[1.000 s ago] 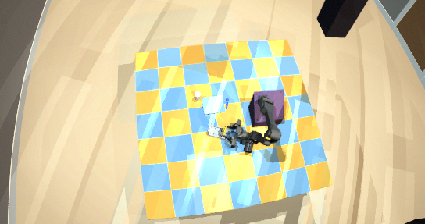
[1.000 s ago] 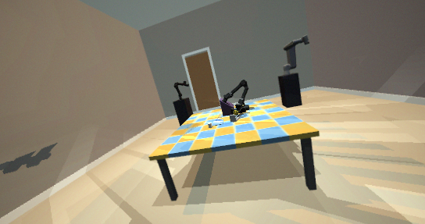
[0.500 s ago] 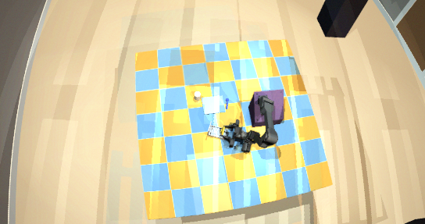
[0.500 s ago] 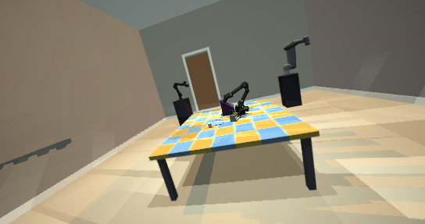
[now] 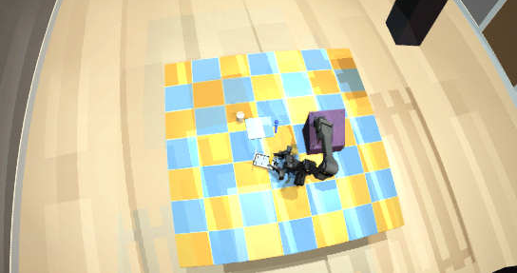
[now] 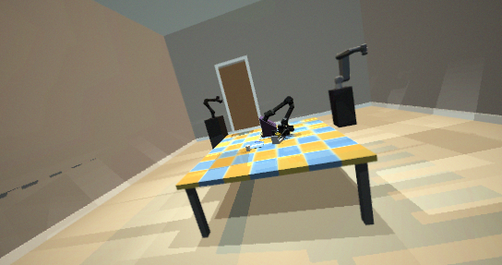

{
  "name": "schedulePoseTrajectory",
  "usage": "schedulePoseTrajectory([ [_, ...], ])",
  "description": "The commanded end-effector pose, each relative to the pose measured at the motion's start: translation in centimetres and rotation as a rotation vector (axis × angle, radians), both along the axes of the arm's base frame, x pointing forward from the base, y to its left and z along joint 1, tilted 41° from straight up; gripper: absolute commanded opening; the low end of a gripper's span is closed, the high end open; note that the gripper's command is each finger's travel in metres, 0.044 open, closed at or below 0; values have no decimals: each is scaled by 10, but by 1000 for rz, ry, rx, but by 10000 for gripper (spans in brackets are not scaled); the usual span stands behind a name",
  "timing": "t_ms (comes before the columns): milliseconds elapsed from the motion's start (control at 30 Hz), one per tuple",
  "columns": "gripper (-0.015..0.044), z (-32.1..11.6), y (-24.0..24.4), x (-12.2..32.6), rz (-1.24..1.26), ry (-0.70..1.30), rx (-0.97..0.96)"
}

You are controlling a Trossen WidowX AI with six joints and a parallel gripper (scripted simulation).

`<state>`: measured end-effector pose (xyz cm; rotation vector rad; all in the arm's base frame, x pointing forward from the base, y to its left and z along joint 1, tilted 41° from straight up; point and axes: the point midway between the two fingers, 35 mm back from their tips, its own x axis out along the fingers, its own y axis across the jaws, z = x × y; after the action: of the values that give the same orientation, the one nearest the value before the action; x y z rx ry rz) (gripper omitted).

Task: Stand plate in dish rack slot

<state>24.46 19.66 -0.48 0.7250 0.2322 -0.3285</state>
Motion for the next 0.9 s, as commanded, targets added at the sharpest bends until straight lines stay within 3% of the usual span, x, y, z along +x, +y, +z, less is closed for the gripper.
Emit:
schedulePoseTrajectory([
  [0, 157, 0, 0, 0, 0, 0, 0],
  [300, 394, 0, 0, 0, 0, 0, 0],
  [633, 400, 1, -1, 0, 0, 0, 0],
  [867, 400, 48, -32, 6, -1, 6, 6],
])
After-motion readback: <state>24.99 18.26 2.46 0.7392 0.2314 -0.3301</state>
